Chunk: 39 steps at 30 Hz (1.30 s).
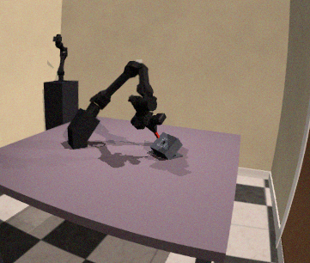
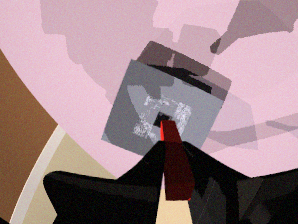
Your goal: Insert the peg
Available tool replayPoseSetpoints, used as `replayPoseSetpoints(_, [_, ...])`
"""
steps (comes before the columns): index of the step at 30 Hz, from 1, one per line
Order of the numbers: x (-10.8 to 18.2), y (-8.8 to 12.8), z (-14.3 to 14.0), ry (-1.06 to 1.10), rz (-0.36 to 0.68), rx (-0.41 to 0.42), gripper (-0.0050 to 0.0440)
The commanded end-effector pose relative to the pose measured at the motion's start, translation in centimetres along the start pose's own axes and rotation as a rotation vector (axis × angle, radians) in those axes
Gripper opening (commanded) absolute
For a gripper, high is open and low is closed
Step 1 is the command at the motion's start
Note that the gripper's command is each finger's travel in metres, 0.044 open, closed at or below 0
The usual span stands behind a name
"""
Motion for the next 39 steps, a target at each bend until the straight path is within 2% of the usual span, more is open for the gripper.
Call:
replayPoseSetpoints(1, [0.6,0.1,0.3,-0.004,0.005,-0.014,0.0000])
replayPoseSetpoints(39, [0.7,-1.0,0.2,-0.184,0.053,-0.034,0.0000])
Point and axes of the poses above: the point midway between the two fingers, 35 mm back from their tips, its own y axis back along the fingers, its own z axis across the jaws, x = y × z, the point moved 4 cm from there along y, back along the fingers, and after that the axes turned 3 degrees about y, right-handed, at the moved point
